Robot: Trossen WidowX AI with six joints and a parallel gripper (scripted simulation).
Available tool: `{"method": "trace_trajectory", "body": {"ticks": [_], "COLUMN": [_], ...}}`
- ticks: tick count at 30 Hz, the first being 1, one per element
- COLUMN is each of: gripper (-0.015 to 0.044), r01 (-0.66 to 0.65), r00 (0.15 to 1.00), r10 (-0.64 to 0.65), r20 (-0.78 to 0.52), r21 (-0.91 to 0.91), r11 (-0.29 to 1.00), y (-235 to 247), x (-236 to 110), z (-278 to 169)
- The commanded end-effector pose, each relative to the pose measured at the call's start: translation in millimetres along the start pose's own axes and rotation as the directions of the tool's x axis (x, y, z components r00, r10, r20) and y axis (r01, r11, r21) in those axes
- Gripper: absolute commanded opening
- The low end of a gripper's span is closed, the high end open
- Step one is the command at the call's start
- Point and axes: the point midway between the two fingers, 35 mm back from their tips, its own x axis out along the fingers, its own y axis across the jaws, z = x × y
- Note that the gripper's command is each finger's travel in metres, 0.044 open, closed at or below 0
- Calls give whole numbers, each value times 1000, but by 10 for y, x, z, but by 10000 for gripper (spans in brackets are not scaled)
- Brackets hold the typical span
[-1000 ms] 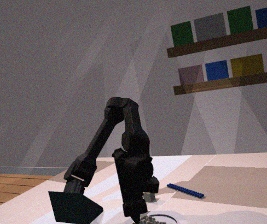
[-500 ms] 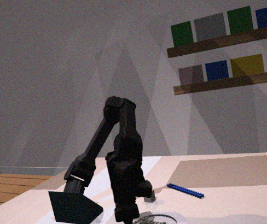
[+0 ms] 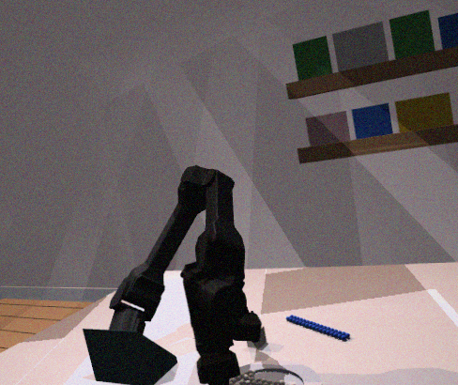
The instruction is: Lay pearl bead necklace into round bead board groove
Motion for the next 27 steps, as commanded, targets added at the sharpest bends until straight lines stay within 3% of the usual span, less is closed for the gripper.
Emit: {"method": "trace_trajectory", "body": {"ticks": [1,5,27], "gripper": [341,440,440], "r01": [0,-4,-1], "r00": [1000,1000,1000], "r10": [0,4,1], "r20": [0,0,-2], "r21": [1,7,7], "r11": [1000,1000,1000], "y": [0,8,8], "x": [-7,-17,-52], "z": [1,-3,-3]}}
